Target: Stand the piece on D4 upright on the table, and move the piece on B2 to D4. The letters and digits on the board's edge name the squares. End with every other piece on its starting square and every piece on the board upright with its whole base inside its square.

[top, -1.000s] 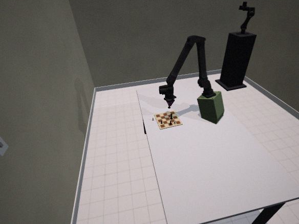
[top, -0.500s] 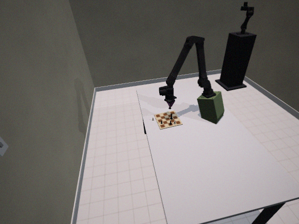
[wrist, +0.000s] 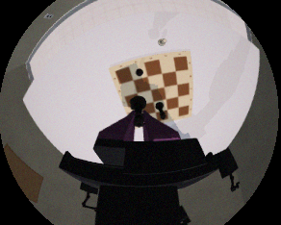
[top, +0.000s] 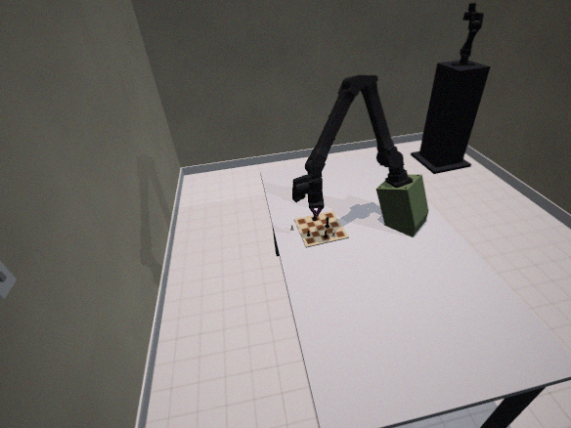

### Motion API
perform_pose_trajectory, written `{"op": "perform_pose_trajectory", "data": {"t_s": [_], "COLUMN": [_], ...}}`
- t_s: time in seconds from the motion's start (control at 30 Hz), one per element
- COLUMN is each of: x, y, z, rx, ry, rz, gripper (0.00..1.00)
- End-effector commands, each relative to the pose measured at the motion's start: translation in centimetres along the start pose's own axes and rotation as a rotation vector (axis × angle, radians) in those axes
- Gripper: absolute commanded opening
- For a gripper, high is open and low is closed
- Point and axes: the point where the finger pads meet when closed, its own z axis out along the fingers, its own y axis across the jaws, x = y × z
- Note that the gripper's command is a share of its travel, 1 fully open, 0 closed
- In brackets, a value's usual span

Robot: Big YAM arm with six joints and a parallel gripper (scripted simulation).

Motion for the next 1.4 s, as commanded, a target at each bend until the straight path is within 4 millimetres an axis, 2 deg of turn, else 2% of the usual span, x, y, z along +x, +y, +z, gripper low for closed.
{"op": "perform_pose_trajectory", "data": {"t_s": [0.0, 0.17, 0.4, 0.67, 1.1, 1.17, 1.23, 1.37], "x": [-1.0, -0.2, -0.2, -0.1, 0.0, 0.0, 0.0, -1.1], "y": [-1.1, -0.5, -0.4, -1.0, -1.1, -1.1, -1.1, -0.9], "z": [-0.8, -0.4, -0.3, 1.3, 7.0, 7.0, 7.9, 9.0], "rx": [-0.001, 0.000, 0.000, 0.005, 0.004, 0.004, 0.004, 0.002], "ry": [-0.033, -0.016, -0.016, -0.002, 0.000, 0.000, 0.000, -0.018], "rz": [-0.216, -0.279, -0.281, -0.268, -0.269, -0.269, -0.269, -0.263], "gripper": [0.00, 0.00, 0.00, 0.00, 0.00, 0.00, 0.00, 0.00]}}
